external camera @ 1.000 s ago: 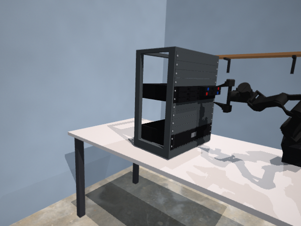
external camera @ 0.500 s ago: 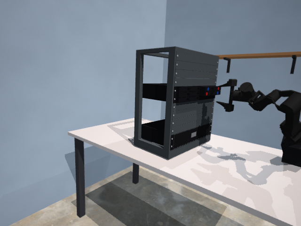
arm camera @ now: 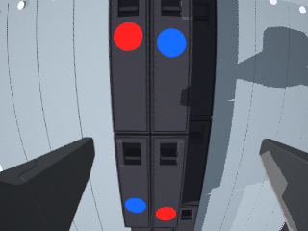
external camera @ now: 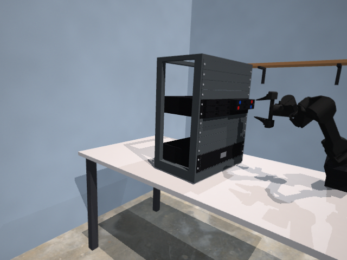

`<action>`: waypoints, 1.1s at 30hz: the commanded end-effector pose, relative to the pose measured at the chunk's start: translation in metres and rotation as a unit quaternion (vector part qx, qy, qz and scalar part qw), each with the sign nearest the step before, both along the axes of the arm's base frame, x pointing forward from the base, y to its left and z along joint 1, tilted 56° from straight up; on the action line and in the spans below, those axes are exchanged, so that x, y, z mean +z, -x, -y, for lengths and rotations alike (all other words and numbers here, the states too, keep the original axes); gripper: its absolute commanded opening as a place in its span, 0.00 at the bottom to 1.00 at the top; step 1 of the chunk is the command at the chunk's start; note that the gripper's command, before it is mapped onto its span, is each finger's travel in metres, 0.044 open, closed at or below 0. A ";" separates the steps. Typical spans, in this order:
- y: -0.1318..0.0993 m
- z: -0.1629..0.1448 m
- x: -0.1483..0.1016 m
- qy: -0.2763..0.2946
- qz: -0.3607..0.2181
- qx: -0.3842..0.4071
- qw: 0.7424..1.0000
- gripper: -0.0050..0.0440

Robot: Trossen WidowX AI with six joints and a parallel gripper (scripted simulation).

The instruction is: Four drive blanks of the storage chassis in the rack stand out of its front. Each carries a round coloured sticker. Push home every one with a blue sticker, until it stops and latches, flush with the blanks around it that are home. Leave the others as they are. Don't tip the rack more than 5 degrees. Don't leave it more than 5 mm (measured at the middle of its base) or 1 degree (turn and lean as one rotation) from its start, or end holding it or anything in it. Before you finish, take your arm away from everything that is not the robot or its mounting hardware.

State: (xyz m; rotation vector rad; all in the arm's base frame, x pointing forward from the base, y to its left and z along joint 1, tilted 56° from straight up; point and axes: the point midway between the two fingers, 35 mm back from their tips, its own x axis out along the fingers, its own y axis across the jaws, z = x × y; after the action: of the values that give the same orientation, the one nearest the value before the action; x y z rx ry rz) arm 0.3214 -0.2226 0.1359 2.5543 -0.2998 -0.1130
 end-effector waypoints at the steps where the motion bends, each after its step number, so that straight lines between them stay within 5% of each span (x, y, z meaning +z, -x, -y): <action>1: 0.001 0.013 -0.010 0.009 0.009 -0.001 1.000 1.00; 33: 0.006 0.032 -0.038 0.009 0.009 -0.001 1.000 1.00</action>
State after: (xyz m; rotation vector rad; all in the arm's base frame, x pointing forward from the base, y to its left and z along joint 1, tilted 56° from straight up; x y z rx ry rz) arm 0.3148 -0.2511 0.0925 2.5517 -0.3015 -0.1066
